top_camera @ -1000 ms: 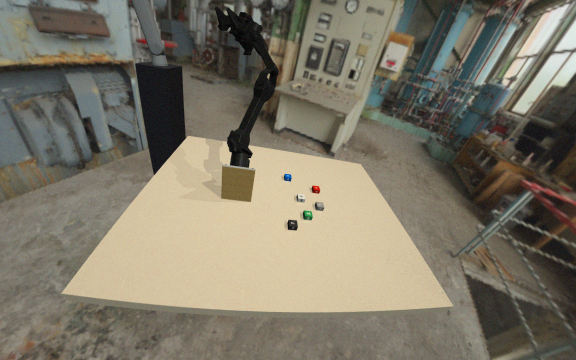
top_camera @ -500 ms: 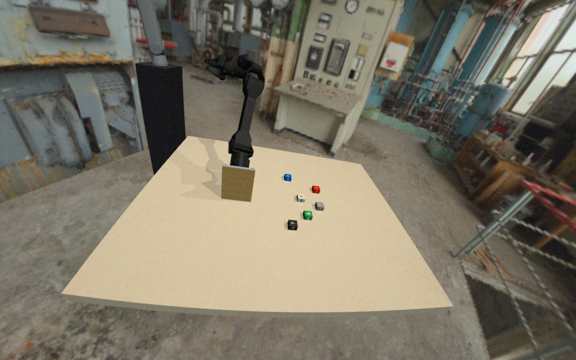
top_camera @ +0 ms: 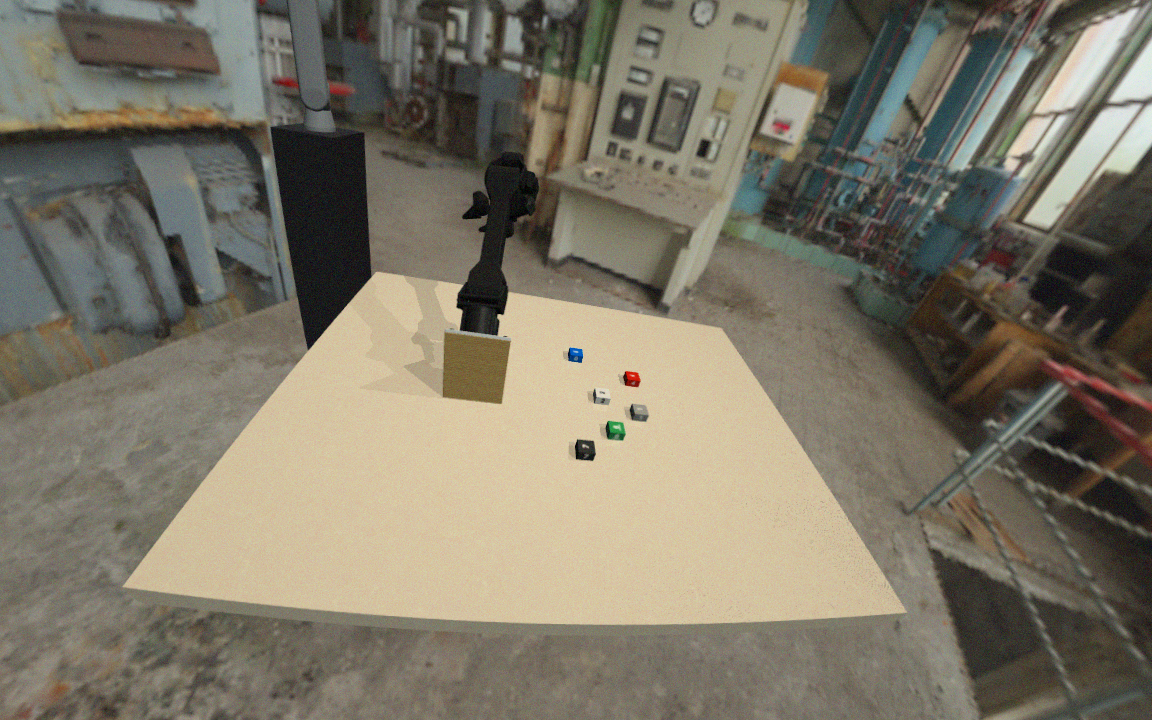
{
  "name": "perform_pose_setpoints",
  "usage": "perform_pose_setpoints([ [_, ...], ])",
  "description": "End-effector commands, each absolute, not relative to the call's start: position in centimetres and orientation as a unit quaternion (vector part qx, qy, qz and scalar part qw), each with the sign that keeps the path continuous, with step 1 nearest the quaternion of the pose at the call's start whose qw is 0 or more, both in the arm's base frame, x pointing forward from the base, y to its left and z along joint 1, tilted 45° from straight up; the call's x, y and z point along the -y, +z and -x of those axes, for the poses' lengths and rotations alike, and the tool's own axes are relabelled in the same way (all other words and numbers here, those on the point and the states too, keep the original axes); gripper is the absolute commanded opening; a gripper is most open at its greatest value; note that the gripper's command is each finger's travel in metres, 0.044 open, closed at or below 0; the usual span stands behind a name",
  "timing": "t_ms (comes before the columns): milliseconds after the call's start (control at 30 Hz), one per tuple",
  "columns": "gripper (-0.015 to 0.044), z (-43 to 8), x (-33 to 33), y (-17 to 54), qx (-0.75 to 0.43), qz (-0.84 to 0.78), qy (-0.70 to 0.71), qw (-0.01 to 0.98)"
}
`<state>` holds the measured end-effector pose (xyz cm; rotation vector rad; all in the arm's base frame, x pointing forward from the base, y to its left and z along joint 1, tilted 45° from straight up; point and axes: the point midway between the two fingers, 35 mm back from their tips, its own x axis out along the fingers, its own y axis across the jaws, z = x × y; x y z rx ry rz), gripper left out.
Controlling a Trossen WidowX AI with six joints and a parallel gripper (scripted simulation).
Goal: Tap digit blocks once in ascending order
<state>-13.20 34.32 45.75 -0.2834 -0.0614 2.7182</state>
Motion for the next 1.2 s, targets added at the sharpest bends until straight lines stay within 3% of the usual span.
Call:
perform_pose_setpoints([
  [0,0.0400,7.5,-38.0,42.5,-0.016,0.125,0.951,0.283],
  [267,0.0400,-5.2,-41.6,35.5,-0.102,0.159,0.887,0.422],
  [533,0.0400,-17.9,-39.9,28.3,-0.193,0.176,0.805,0.533],
  [867,0.0400,-31.0,-31.5,19.3,-0.315,0.169,0.686,0.634],
  [1167,0.0400,-37.6,-19.7,10.7,-0.440,0.119,0.575,0.679],
])
